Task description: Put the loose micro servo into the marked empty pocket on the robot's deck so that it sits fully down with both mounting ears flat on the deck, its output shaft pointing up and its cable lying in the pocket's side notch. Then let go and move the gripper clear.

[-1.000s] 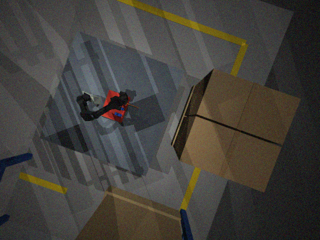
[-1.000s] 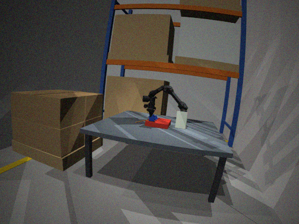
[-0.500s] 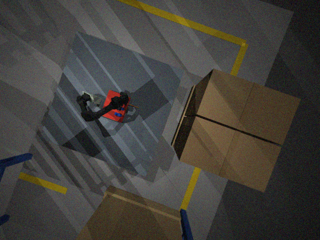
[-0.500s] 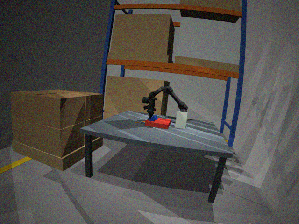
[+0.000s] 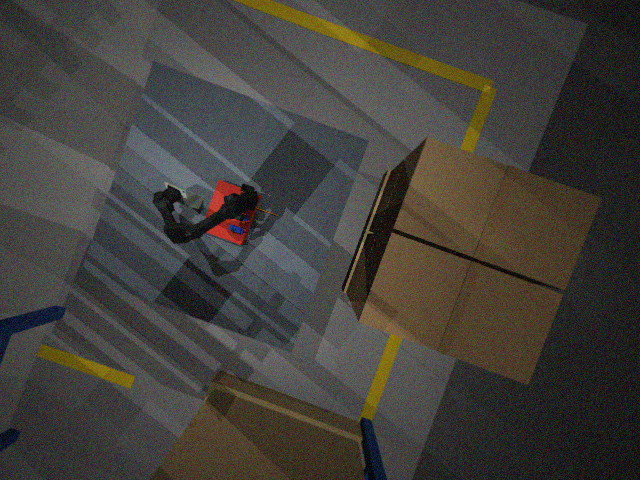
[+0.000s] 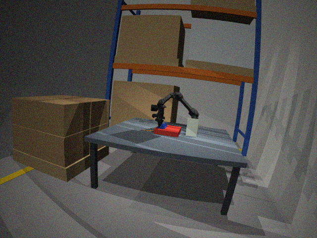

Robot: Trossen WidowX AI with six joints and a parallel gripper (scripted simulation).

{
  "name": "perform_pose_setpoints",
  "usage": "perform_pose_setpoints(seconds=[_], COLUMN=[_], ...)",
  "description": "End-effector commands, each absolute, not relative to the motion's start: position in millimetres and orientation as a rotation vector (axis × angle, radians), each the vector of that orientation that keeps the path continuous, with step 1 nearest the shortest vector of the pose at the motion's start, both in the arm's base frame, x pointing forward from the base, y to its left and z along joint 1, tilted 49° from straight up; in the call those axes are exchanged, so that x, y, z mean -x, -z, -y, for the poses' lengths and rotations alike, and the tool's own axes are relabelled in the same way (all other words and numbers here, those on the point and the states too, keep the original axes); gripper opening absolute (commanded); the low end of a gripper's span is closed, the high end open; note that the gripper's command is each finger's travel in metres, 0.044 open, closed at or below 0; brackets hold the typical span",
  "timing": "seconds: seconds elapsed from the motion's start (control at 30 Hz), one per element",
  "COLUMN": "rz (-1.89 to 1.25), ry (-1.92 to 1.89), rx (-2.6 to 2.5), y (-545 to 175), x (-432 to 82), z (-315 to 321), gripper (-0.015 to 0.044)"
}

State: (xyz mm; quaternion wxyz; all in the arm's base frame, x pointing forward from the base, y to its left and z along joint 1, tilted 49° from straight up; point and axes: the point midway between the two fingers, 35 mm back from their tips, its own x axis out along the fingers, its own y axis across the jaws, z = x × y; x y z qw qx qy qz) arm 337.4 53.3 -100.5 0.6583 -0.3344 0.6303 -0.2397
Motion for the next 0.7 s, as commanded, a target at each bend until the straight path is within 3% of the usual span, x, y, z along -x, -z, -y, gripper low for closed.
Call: perform_pose_setpoints(seconds=[0.0, 0.1, 0.33, 0.67], rz=[-1.426, -1.426, -1.426, -1.427], ry=[0.54, 0.54, 0.54, 0.539], rx=[0.767, 0.767, 0.767, 0.766], y=[103.2, 104.9, 103.3, 79.7], x=[-337.1, -337.3, -337.2, -329.0], z=[-50.6, -48.8, -50.7, -76.2], gripper=[0.0, 0.0, 0.0184, 0.0187])
